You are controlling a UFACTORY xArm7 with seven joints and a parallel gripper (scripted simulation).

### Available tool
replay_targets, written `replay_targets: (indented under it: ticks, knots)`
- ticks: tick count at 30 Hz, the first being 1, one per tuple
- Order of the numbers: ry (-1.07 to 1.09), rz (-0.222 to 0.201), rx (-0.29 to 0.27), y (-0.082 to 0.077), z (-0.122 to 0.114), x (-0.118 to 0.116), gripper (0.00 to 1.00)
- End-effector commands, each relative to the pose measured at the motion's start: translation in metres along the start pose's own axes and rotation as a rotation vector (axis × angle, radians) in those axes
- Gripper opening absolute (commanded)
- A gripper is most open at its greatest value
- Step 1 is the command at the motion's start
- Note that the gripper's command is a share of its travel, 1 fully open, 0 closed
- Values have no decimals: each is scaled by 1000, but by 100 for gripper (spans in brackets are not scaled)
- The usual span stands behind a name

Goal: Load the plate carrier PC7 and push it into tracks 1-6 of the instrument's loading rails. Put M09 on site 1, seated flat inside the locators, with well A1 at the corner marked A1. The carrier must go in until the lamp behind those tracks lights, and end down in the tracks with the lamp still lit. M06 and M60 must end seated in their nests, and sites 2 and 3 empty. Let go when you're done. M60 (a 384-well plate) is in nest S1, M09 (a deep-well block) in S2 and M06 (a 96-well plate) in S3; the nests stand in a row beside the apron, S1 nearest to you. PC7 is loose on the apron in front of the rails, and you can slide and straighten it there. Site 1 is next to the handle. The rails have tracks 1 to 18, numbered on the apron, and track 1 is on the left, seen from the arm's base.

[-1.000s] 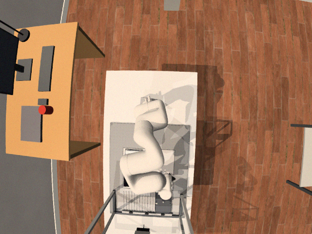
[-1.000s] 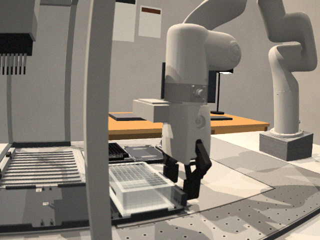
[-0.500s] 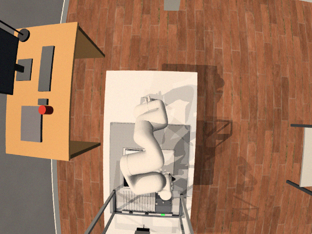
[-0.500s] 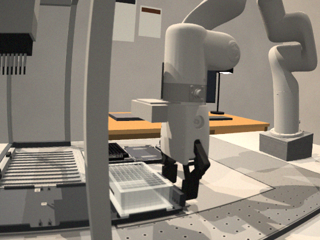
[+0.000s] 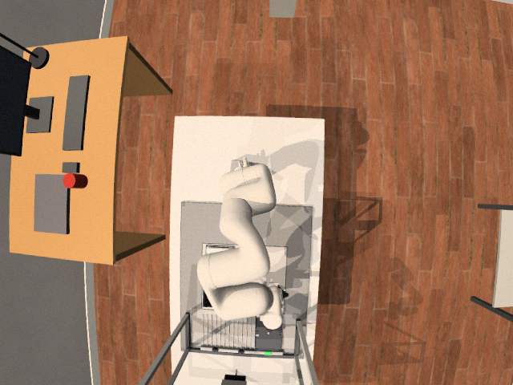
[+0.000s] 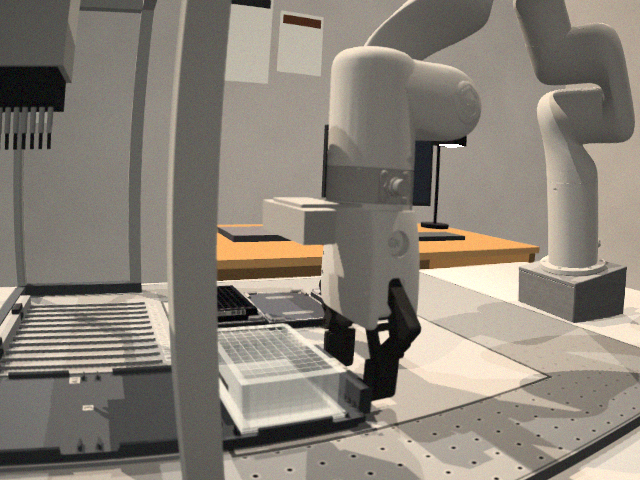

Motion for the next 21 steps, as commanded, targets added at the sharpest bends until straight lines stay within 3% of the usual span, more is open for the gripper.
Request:
replay_targets:
  ticks: [1, 21]
  knots:
    - [0, 2, 4, -2, 1, -1, 82]
    - [0, 2, 4, -2, -4, 0, 82]
Point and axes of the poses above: the point where the finger pads meet when closed, its own y axis out along the fingers, its own x axis across the jaws, z = x × y, the point moved 9 cm from there along -y, back along the fingers, and after that the axes turned 7 degrees about y, right-handed, at the moved point
